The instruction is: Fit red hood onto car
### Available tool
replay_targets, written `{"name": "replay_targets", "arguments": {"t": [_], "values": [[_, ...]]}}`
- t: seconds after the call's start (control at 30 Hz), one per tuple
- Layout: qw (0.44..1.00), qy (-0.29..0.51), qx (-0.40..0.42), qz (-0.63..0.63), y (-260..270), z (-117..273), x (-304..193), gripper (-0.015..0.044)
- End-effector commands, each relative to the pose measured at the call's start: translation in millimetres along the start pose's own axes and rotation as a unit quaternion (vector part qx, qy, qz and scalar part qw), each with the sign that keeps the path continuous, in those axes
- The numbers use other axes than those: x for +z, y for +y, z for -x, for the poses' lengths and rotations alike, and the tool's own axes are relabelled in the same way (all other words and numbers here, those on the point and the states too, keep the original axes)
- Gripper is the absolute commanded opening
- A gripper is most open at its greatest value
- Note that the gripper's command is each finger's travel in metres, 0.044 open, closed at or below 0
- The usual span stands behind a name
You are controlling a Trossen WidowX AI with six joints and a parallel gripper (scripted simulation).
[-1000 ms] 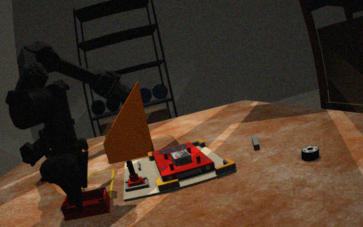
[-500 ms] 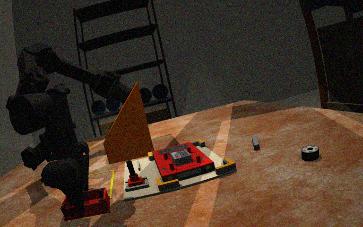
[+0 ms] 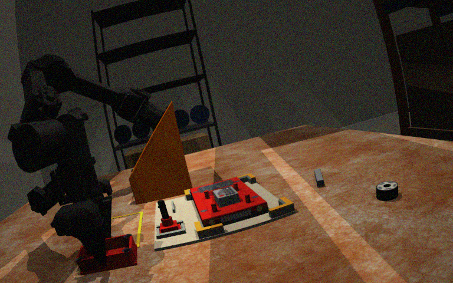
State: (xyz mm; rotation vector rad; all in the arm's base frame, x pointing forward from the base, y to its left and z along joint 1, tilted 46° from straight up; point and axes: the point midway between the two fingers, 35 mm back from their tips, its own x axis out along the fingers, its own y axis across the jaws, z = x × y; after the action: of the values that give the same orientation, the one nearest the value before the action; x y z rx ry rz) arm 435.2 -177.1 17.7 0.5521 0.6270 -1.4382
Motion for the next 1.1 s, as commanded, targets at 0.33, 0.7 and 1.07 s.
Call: {"name": "replay_targets", "arguments": {"t": [0.33, 0.7, 1.07], "values": [[1.0, 0.0, 0.0, 0.0, 0, 2, 0, 0.0216], [1.0, 0.001, 0.0, 0.0, 0, 32, 0, 0.0], [1.0, 0.002, 0.0, 0.0, 0, 73, 0, 0.0]]}}
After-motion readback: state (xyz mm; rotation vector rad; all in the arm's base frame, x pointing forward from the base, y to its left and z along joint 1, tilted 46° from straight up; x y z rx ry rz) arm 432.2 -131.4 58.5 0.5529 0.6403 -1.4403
